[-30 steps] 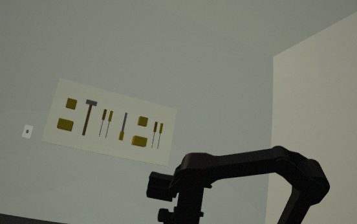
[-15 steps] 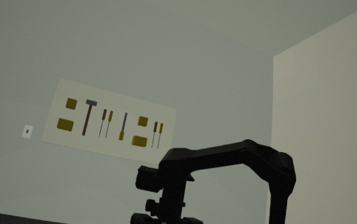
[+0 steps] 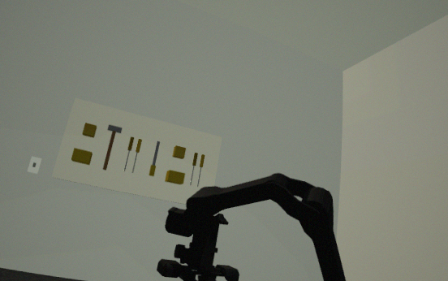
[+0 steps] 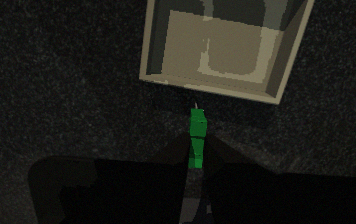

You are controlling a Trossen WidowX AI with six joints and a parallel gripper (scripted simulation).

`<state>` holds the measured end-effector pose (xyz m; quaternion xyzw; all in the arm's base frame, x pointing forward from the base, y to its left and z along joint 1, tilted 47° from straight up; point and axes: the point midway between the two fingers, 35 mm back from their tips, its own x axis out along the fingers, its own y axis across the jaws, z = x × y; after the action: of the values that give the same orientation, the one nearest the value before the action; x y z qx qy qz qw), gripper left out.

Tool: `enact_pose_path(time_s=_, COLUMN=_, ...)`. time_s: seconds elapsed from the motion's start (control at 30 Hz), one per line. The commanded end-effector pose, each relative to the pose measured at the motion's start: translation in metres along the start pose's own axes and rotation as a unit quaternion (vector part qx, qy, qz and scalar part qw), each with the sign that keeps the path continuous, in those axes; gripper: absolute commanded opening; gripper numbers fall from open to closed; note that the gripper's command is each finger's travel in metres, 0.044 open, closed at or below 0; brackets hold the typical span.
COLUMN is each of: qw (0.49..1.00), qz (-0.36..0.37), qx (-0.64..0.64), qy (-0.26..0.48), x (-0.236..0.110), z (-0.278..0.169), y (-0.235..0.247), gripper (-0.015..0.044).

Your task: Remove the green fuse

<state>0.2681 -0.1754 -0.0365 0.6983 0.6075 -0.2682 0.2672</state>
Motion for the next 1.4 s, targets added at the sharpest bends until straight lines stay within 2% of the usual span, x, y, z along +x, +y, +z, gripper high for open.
enact_pose_path(time_s=0.0, qw=1.0, qz=-0.002, qx=-0.002, qy=0.0, x=0.003, z=0.022, y=-0.006, gripper=0.0)
enact_pose_path(time_s=0.27, qw=1.0, qz=-0.002, qx=-0.004, qy=0.003, x=0.009, z=0.062, y=-0.02, gripper=0.0)
enact_pose_path(time_s=1.33, qw=1.0, qz=-0.002, qx=-0.004, qy=0.004, x=0.049, z=0.062, y=-0.02, gripper=0.0)
enact_pose_path(time_s=1.37, qw=1.0, qz=-0.003, qx=-0.007, qy=0.002, x=0.046, z=0.063, y=-0.02, gripper=0.0026)
